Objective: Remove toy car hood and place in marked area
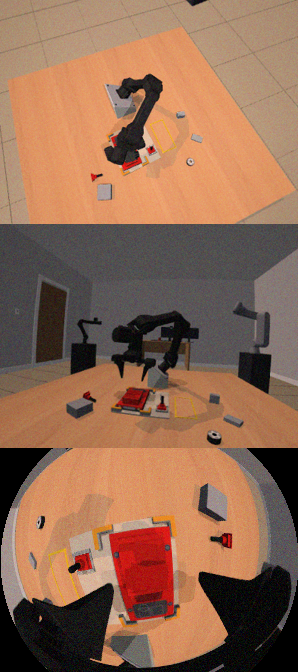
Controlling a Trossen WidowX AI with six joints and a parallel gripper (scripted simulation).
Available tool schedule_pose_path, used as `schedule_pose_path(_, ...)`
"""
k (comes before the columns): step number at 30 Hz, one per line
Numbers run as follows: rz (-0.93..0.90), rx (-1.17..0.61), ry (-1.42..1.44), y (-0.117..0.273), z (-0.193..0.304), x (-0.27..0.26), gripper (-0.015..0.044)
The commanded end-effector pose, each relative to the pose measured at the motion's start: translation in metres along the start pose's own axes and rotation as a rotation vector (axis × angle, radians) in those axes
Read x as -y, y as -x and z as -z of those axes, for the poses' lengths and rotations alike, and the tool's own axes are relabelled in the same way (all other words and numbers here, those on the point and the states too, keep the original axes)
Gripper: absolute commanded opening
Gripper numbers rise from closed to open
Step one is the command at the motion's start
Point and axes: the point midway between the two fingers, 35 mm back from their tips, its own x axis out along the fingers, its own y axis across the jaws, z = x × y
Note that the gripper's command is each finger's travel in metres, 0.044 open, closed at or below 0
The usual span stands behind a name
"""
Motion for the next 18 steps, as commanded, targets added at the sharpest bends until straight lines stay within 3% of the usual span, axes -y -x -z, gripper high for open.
schedule_pose_path(1, -0.049, -0.041, 0.023, -0.0096, 0.0035, -0.0041, 0.0440)
schedule_pose_path(18, -0.050, -0.041, 0.023, -0.0150, 0.0034, -0.0053, 0.0440)
